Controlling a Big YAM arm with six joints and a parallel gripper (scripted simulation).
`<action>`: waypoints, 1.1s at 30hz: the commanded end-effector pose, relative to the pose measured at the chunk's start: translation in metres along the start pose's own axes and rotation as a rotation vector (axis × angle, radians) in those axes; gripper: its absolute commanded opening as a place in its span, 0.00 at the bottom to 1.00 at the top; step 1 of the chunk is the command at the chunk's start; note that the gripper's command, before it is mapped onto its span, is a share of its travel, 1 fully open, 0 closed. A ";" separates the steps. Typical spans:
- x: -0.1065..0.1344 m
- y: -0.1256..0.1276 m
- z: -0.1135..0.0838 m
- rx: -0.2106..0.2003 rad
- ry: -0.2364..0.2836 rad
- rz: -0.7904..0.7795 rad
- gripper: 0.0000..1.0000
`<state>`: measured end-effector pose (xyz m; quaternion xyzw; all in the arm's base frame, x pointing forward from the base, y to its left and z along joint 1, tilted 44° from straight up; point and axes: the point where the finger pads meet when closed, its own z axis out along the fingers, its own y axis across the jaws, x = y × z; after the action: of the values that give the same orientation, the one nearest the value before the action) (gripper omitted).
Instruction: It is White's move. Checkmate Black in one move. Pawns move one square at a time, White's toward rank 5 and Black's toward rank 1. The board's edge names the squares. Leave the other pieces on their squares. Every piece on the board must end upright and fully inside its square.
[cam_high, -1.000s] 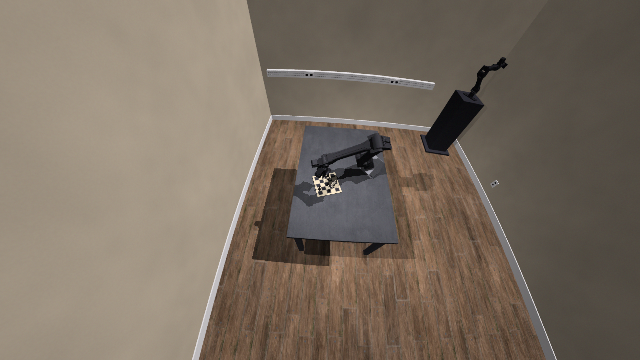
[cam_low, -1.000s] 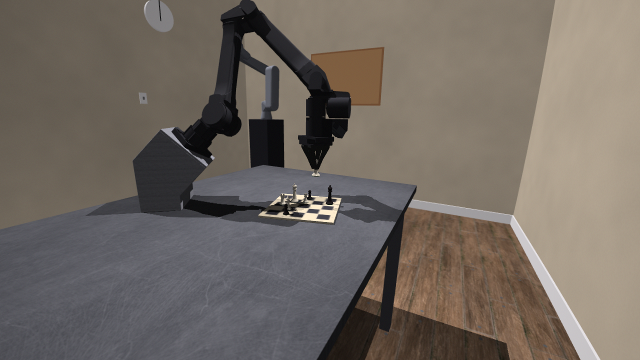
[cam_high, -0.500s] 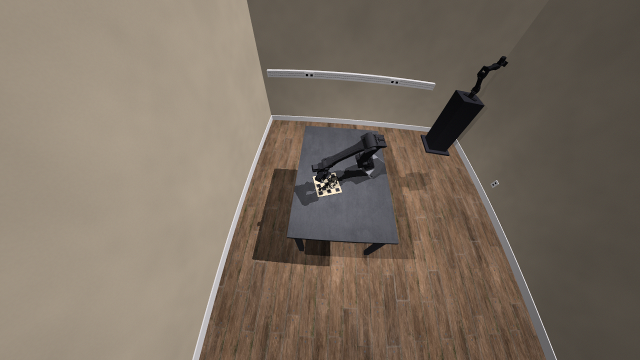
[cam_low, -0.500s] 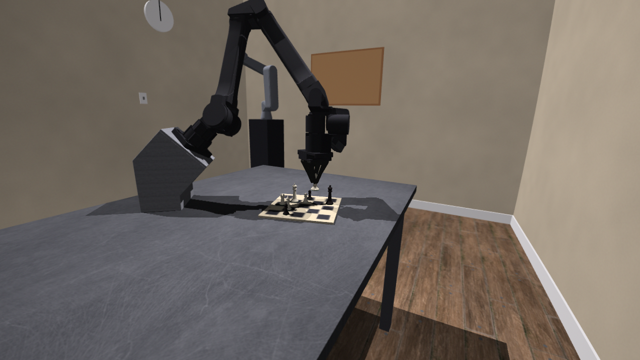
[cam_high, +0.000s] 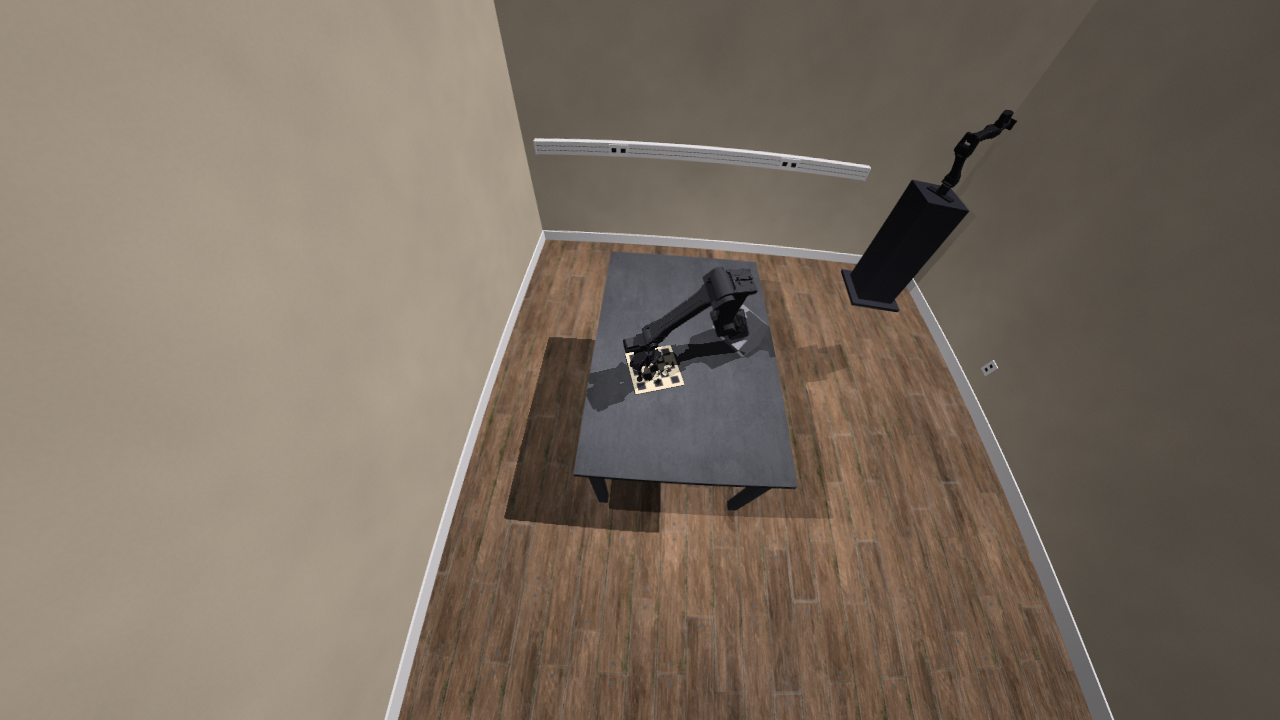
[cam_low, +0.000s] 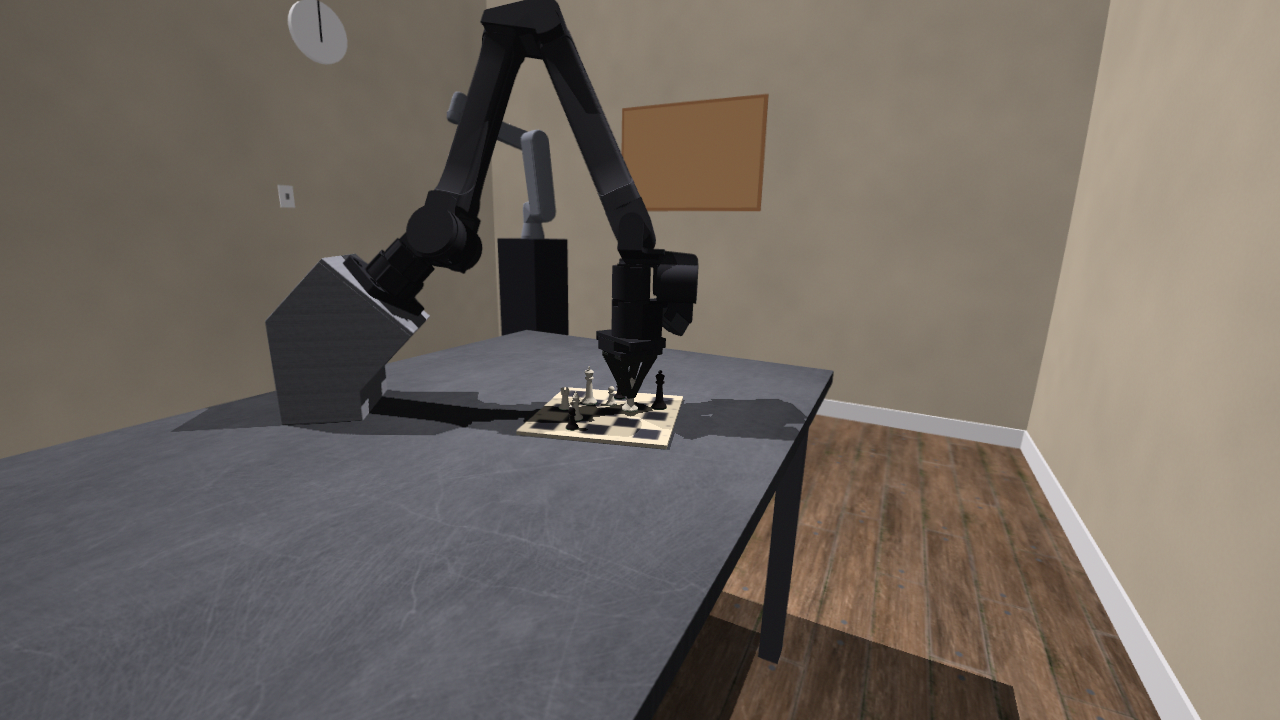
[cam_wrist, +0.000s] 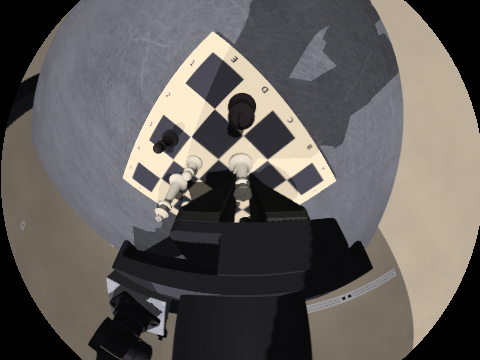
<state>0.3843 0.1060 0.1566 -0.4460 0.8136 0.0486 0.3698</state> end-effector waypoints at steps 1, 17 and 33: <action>-0.002 0.000 0.007 0.000 -0.005 0.014 0.00; -0.003 -0.001 0.002 0.007 -0.010 0.012 0.00; -0.003 -0.001 0.002 0.007 -0.010 0.012 0.00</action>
<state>0.3872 0.1067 0.1556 -0.4421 0.8146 0.0491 0.3721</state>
